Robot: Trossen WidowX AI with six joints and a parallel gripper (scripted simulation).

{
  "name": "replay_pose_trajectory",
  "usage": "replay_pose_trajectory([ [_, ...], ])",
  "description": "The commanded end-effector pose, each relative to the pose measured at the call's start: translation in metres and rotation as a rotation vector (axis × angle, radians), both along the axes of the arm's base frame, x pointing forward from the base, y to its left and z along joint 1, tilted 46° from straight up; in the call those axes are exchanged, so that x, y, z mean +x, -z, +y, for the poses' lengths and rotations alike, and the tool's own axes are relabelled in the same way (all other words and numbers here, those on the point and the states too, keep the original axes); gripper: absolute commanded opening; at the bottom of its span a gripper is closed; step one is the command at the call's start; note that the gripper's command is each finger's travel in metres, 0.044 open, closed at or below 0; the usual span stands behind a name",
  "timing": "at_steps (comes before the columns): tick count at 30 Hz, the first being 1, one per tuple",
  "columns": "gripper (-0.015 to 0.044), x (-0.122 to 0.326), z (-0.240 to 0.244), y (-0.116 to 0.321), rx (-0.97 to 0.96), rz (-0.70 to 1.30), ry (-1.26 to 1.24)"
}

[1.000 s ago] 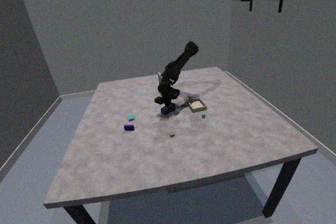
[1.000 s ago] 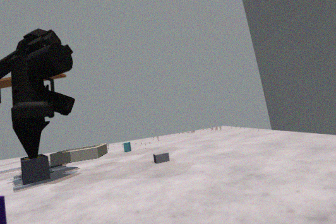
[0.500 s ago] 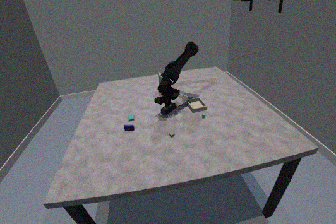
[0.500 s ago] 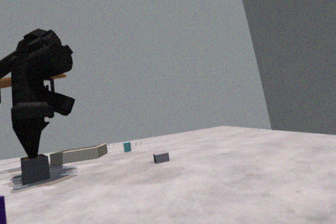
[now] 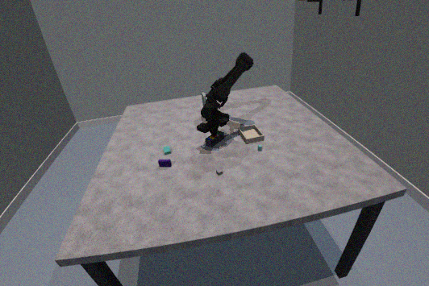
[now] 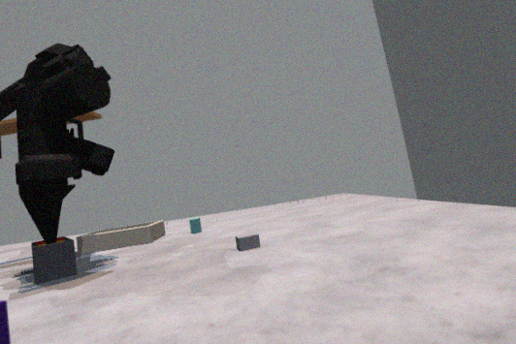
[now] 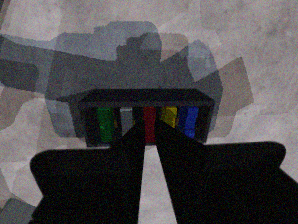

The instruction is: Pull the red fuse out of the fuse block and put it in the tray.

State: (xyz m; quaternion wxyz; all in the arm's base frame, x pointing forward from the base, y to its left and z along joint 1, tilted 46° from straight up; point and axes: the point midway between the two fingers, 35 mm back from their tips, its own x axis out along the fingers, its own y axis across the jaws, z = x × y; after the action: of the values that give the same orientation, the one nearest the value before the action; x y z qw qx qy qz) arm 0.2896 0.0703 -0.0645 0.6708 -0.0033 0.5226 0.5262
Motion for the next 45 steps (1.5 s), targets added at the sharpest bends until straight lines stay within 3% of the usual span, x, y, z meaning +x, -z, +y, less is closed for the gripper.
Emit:
replay_pose_trajectory([
  [1,0.0000,0.001,-0.002,-0.002,-0.002,-0.005,-0.004],
  [45,0.0000,0.003,-0.017,-0.017,-0.001,-0.002,-0.001],
])
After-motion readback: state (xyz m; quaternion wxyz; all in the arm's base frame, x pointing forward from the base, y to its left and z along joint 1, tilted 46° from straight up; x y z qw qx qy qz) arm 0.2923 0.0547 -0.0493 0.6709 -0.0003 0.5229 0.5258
